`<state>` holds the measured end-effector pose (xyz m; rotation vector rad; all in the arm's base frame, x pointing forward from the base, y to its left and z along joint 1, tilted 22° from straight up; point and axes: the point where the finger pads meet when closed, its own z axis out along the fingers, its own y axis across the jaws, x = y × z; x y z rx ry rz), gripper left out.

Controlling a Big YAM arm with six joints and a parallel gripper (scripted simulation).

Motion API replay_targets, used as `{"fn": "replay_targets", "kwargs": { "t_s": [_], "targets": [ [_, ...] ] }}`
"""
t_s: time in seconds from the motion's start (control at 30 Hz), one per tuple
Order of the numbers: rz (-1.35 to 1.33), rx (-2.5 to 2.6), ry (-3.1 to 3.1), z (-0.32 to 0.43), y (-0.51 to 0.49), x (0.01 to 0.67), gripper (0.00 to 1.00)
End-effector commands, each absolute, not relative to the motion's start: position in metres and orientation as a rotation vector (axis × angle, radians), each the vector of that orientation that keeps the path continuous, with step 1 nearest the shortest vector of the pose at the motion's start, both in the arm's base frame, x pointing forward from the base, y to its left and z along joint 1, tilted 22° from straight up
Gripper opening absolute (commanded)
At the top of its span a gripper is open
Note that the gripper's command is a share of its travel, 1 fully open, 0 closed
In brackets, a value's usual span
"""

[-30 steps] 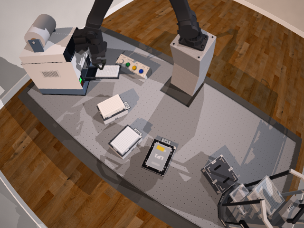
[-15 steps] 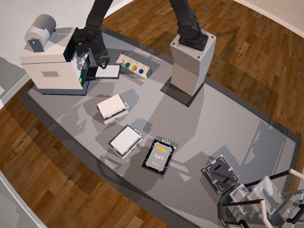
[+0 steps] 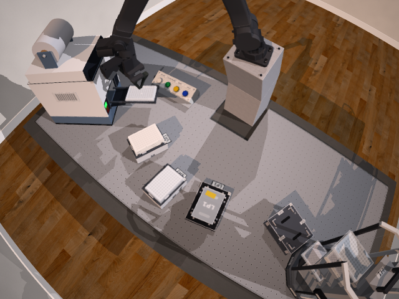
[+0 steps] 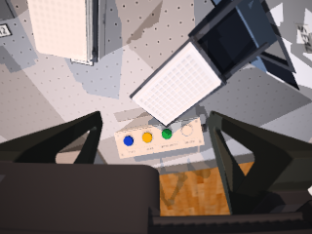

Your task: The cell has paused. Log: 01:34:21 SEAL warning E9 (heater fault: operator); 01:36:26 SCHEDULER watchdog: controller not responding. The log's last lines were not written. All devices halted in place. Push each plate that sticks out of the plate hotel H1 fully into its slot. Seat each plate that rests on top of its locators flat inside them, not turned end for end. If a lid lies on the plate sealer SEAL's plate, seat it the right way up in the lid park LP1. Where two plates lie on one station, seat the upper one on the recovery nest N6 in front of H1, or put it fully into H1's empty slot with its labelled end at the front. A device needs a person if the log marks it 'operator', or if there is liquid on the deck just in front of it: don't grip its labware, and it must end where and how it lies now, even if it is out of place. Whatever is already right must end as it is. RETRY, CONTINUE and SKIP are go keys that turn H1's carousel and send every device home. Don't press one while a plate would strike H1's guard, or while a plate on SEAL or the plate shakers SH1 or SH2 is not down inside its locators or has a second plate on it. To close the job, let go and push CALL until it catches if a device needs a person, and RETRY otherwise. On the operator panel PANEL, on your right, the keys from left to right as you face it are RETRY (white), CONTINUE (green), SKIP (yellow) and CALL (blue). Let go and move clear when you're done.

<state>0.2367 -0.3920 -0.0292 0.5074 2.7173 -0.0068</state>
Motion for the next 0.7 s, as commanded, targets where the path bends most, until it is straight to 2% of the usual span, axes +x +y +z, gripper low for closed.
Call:
{"fn": "replay_targets", "kwargs": {
  "t_s": [0.0, 0.67],
  "targets": [
    [-0.054, 0.353, 2.731, -0.0199, -0.4021, 0.2391, 1.00],
    [-0.160, -0.193, 2.759, -0.0200, -0.4020, 0.2391, 1.00]
  ]
}}
